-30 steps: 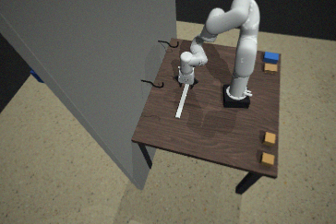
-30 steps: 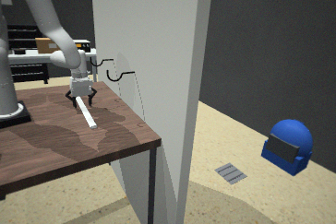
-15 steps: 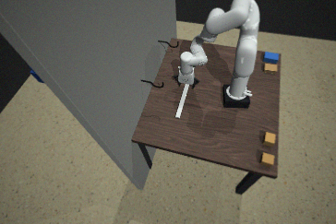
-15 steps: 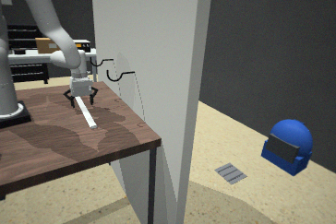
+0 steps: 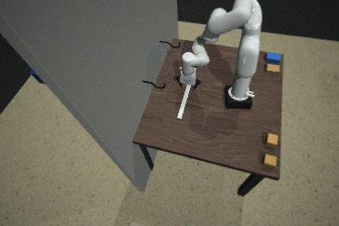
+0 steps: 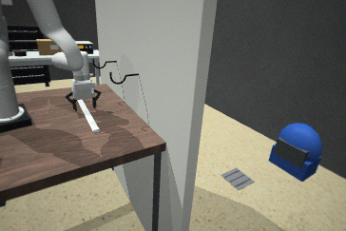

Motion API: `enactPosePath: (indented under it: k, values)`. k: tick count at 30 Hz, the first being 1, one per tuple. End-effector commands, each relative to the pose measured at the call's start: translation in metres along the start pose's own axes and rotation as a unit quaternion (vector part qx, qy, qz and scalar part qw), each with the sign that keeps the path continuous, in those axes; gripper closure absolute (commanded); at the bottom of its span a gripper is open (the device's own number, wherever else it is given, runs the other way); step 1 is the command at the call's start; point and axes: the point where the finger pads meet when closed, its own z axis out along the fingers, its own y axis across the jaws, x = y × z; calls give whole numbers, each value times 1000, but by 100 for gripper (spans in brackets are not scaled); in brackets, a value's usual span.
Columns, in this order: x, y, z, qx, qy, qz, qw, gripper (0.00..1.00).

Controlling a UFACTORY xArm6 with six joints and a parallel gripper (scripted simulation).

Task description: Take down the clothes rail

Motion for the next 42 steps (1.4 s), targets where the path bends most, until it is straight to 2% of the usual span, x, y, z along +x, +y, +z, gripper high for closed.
enactPosePath:
  k: [1,42]
  values:
    - [0,-1,-4,2,0,0,1000,0]
    - [0,-1,-63,2,0,0,1000,0]
